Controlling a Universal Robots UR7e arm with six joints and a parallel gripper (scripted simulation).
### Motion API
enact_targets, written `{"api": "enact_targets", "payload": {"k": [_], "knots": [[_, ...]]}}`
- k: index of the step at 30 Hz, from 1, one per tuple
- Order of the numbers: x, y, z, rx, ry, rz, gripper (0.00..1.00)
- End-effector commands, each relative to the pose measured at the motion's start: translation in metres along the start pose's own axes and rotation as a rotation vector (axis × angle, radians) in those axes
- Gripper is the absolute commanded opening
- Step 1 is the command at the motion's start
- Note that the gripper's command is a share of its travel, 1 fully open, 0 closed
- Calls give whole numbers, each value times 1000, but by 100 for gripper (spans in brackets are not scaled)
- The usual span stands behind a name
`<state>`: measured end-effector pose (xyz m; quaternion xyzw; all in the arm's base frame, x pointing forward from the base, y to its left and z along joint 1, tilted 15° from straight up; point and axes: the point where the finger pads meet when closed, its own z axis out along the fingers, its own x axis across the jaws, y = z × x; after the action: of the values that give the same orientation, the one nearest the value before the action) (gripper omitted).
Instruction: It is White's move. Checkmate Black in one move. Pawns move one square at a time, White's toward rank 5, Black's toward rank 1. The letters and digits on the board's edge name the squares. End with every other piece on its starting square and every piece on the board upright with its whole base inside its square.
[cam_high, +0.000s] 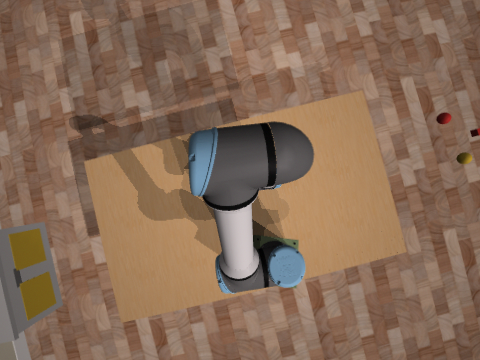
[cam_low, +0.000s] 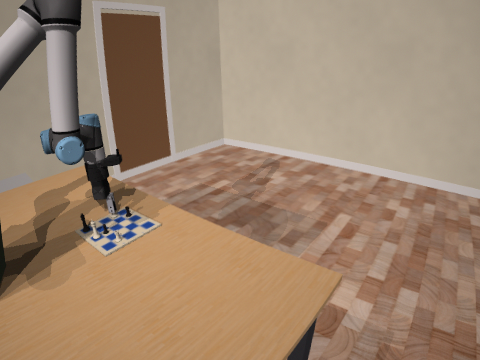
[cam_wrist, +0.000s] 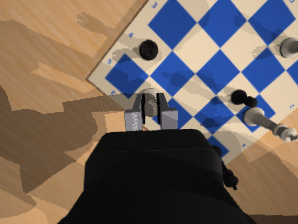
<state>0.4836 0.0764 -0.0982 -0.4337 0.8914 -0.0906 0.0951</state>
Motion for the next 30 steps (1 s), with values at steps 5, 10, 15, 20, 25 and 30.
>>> {"api": "enact_targets", "payload": {"k": [5,10,15,20,25,30], "knots": [[0,0,0,1,-1,0,0],[0,0,0,1,-1,0,0],[0,0,0,1,-1,0,32],[0,0,0,1,-1,0,48],[0,0,0,1,-1,0,63],[0,0,0,1,-1,0,79]]}}
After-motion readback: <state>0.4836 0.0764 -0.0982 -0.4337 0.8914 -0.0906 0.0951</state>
